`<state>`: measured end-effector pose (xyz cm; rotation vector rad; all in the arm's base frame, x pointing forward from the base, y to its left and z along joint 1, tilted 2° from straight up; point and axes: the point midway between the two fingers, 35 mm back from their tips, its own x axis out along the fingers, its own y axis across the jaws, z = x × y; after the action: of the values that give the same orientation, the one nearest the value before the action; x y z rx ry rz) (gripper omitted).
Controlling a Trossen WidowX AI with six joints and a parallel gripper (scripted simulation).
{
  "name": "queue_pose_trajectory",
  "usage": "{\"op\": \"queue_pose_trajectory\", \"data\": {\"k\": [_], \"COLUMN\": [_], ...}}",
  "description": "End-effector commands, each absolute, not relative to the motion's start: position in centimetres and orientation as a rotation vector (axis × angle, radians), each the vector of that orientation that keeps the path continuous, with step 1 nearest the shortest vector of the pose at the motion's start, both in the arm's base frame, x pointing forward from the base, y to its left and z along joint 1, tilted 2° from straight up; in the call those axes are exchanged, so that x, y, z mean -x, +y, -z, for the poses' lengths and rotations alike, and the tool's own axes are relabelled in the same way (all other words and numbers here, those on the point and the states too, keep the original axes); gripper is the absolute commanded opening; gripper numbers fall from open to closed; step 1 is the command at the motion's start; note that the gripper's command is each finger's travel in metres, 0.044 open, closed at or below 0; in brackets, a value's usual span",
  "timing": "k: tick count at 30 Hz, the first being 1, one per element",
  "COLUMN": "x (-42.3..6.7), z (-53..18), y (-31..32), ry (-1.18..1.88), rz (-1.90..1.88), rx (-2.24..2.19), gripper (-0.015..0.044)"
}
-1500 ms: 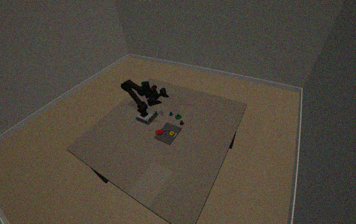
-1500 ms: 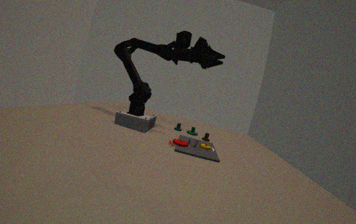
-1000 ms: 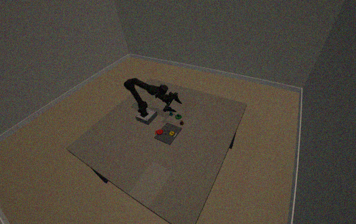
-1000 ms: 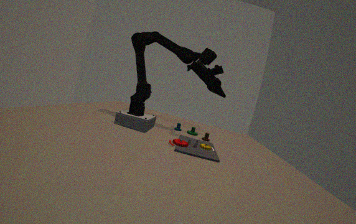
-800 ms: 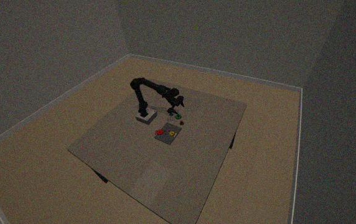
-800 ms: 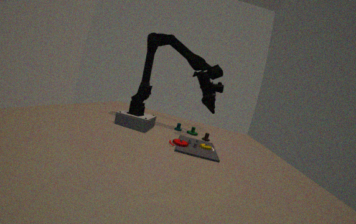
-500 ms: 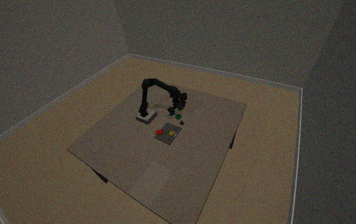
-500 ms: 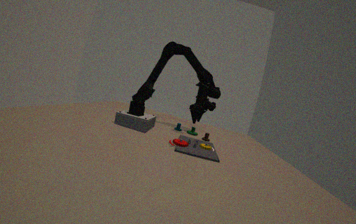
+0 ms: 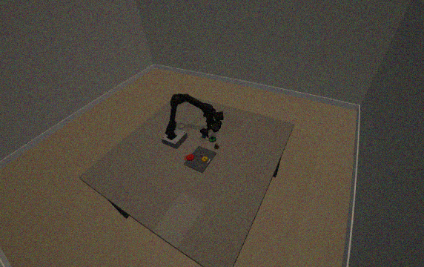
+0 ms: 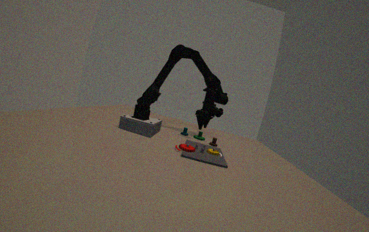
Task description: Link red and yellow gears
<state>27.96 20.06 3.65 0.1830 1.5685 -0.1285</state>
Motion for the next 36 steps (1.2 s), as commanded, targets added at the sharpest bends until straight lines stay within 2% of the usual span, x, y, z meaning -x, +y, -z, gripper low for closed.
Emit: {"op": "queue_pose_trajectory", "data": {"k": [1,35,36], "x": [-27.7,-27.7,-27.7], "z": [-2.9,-0.5,-0.5], "y": [20.0,20.0,20.0], "ry": [1.58,1.58,1.58], "rz": [0.14,0.14,0.14], "rx": [-0.183,-0.183,-0.183], "gripper": [0.044,0.044,0.0414]}}
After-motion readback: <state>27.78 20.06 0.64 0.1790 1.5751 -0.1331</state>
